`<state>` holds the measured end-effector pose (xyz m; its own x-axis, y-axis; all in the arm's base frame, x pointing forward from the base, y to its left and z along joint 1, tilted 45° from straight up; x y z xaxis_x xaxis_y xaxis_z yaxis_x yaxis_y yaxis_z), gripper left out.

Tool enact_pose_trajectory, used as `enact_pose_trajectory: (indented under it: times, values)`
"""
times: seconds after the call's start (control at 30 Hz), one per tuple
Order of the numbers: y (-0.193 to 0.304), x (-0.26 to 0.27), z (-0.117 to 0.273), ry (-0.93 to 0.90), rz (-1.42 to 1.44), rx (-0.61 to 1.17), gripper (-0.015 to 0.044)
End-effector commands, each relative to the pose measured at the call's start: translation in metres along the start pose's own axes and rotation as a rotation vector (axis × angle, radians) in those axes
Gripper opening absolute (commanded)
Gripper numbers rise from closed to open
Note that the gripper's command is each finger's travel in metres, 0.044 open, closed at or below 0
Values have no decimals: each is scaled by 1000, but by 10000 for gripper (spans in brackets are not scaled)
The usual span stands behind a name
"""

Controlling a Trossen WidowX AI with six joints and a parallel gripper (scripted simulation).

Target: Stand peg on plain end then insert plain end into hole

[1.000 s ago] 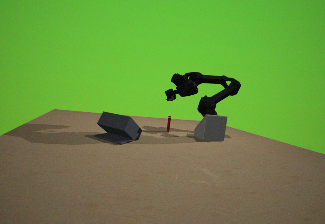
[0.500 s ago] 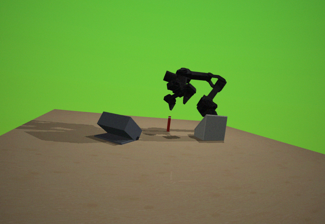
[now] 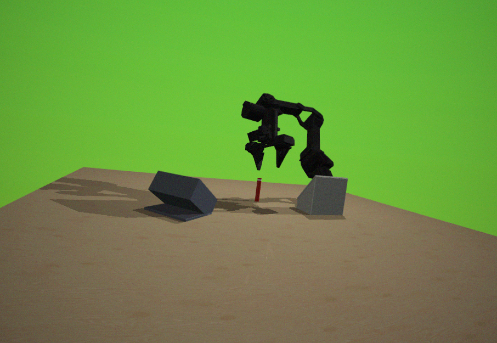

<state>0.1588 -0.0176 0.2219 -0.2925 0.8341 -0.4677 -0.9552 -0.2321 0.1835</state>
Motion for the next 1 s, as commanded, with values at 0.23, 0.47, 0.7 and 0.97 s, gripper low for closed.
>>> enact_pose_trajectory:
  times: [0.23, 0.47, 0.7, 0.97]
  values:
    - [-29, 8, 5, 218, 50, 139, 440]
    - [-29, 8, 5, 218, 50, 139, 440]
    - [-27, 5, -12, 221, 5, 133, 440]
    - [-26, 3, -20, 220, 0, 132, 440]
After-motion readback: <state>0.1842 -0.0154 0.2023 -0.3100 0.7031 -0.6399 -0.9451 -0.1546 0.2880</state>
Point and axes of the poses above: the point midway between the two fingers, 35 mm back from their tips, its own z axis back along the fingers, its own x axis across the jaws, y = z × x, the point moved 10 cm from there along z, back along the fingers, and after that the axes turned 5 degrees about z, right-handed, at the moved point
